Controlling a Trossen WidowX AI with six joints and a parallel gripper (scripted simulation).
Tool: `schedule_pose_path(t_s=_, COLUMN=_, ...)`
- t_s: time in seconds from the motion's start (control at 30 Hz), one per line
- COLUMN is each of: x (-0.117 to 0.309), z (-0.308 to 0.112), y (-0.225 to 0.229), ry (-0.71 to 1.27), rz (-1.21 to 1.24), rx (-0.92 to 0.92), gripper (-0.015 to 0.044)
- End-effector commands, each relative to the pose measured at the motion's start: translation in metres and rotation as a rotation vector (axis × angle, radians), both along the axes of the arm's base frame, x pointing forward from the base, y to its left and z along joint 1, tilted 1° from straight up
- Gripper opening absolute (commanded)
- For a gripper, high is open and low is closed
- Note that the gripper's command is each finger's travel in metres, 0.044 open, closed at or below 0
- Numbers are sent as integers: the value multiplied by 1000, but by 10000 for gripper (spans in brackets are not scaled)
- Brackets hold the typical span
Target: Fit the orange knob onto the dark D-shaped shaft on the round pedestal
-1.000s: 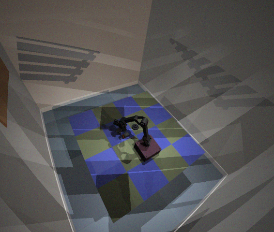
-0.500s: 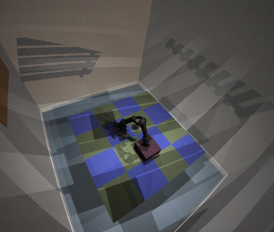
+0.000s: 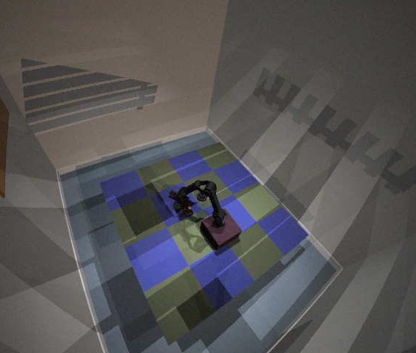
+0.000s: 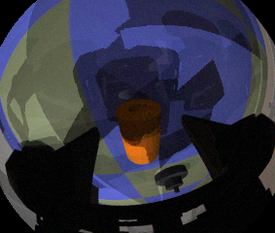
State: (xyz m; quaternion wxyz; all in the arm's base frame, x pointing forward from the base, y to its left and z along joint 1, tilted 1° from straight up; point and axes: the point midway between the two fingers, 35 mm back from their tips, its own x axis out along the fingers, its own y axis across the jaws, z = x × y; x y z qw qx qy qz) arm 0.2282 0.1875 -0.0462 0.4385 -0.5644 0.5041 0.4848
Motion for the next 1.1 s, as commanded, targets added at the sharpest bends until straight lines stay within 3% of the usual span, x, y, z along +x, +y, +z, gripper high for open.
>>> schedule_pose_path(t_s=0.0, x=-1, z=-6, y=0, ry=1, rz=3, rx=0, gripper=440)
schedule_pose_path(t_s=0.1, x=-1, z=-8, y=0, ry=1, rz=3, rx=0, gripper=440)
schedule_pose_path(t_s=0.37, x=-1, z=-8, y=0, ry=1, rz=3, rx=0, gripper=240)
schedule_pose_path(t_s=0.6, x=-1, z=-8, y=0, ry=1, rz=3, rx=0, gripper=240)
schedule_pose_path(t_s=0.9, x=-1, z=-8, y=0, ry=1, rz=3, rx=0, gripper=181)
schedule_pose_path(t_s=1.07, x=-1, z=-7, y=-2, ry=4, rz=2, rx=27, gripper=181)
